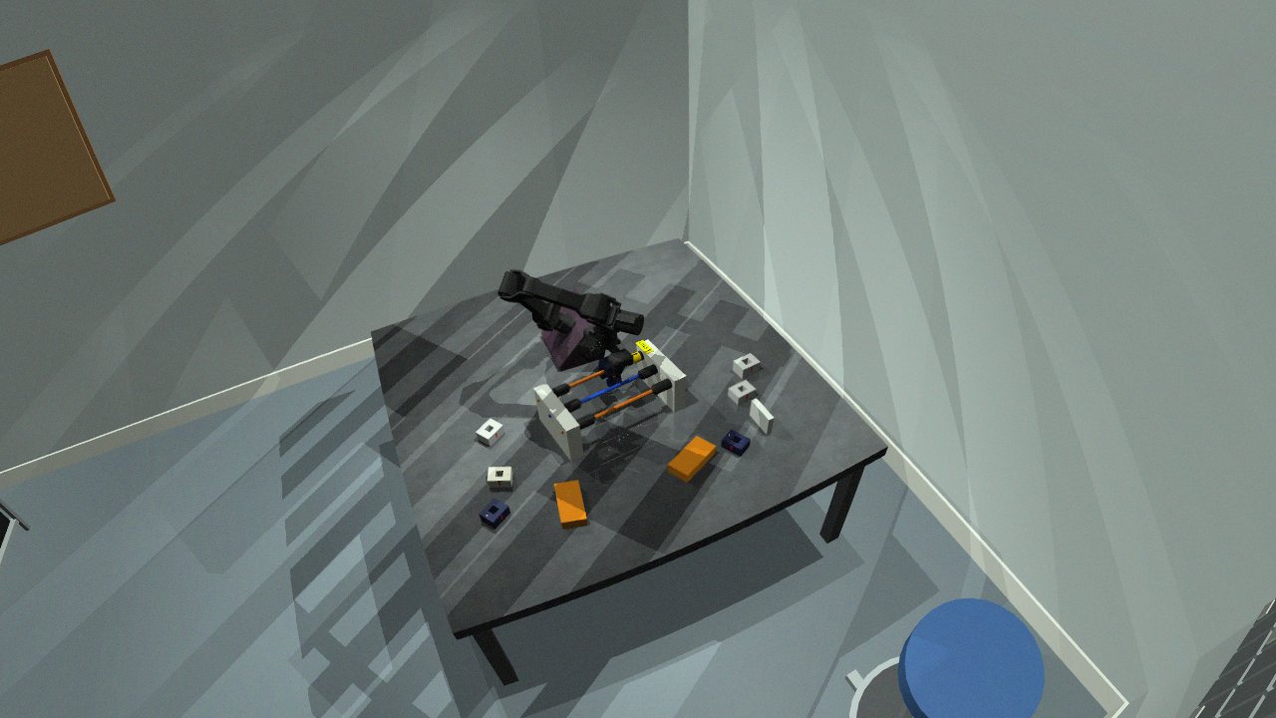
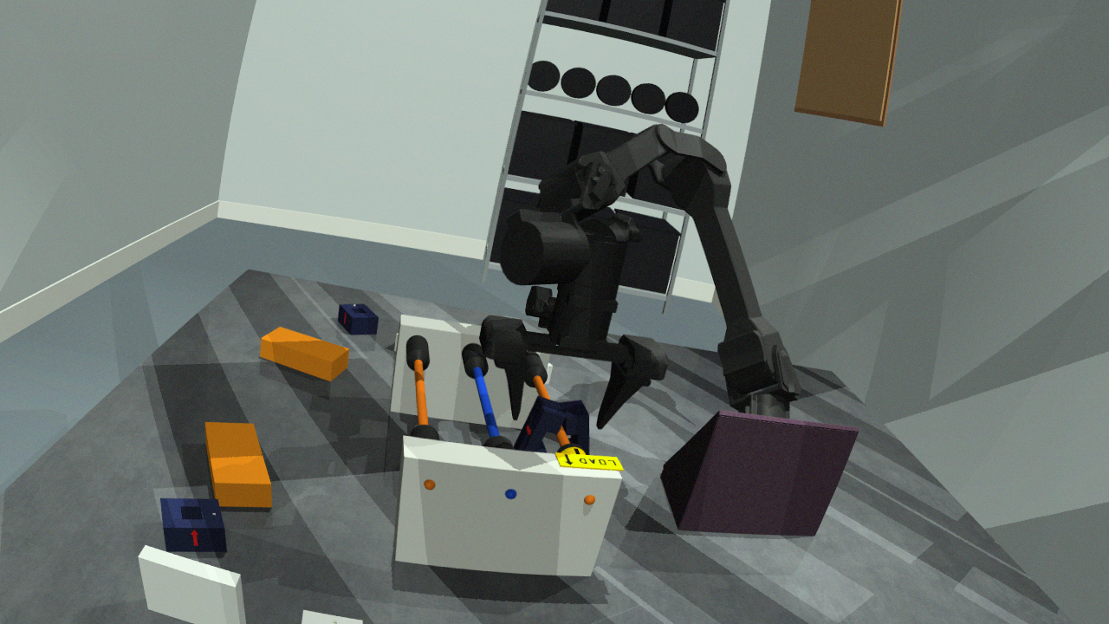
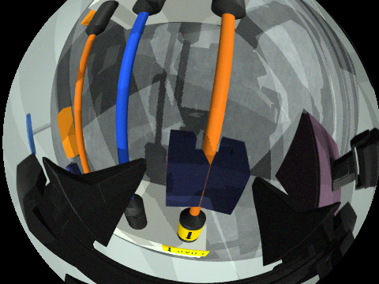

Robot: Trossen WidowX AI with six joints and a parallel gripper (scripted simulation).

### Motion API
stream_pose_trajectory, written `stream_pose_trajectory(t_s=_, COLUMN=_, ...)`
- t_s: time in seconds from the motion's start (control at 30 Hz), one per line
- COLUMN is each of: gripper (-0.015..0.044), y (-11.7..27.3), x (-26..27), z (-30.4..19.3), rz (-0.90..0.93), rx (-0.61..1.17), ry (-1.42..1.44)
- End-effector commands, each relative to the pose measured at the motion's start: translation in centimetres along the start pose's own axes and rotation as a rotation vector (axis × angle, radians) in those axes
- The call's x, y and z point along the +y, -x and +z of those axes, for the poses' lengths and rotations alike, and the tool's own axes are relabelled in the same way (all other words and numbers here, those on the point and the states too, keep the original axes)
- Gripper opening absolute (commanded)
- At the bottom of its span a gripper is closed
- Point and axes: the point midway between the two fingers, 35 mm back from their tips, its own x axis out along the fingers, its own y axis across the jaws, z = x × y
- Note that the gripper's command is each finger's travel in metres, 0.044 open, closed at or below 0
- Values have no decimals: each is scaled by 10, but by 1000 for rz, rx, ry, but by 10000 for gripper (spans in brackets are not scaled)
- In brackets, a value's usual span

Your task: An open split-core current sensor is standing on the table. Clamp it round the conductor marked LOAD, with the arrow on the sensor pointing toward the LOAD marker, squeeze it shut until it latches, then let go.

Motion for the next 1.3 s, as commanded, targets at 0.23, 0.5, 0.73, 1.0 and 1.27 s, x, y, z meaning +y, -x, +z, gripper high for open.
stream_pose_trajectory(t_s=0.23, gripper=440, y=-20, x=-2, z=0, rz=-4, rx=-8, ry=10)
stream_pose_trajectory(t_s=0.5, gripper=440, y=-32, x=-2, z=0, rz=-4, rx=-9, ry=10)
stream_pose_trajectory(t_s=0.73, gripper=440, y=-43, x=-3, z=1, rz=-4, rx=-9, ry=10)
stream_pose_trajectory(t_s=1.0, gripper=400, y=-38, x=-1, z=1, rz=2, rx=-2, ry=-2)
stream_pose_trajectory(t_s=1.27, gripper=347, y=-38, x=-1, z=1, rz=2, rx=-2, ry=-2)
